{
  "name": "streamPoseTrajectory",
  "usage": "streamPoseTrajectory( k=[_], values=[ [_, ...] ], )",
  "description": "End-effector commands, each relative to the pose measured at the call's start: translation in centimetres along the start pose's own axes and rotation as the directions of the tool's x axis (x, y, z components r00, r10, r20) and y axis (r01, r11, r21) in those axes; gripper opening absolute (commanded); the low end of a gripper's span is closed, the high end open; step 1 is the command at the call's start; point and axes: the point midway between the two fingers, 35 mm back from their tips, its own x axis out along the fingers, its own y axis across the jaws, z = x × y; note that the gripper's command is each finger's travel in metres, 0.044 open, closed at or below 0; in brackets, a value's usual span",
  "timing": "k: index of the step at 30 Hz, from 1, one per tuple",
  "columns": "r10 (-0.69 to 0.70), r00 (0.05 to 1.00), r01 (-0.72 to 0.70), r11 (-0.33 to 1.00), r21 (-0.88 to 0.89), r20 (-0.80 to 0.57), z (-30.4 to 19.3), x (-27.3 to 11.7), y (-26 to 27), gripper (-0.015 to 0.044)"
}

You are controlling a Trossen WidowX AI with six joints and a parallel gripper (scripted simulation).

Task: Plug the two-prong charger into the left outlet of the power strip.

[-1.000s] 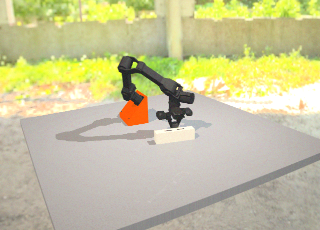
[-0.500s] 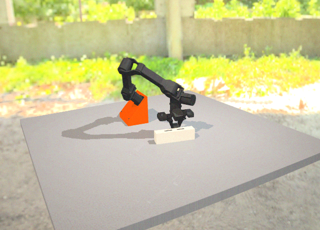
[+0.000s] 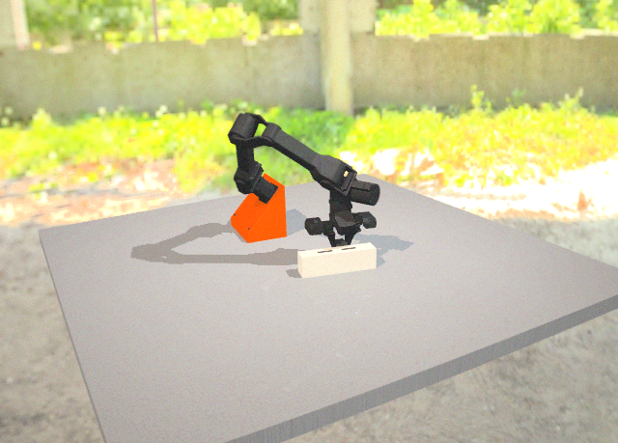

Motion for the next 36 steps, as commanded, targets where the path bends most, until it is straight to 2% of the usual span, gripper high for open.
streamPoseTrajectory(
  k=[1, 36],
  values=[
    [-0.006, 1.000, 0.006, 1.000, -0.007, -0.001, -0.01, 0.11, 0.00, 0.0000],
    [-0.006, 1.000, 0.006, 1.000, -0.007, -0.001, 0.80, 0.06, -0.04, 0.0000]
  ],
)
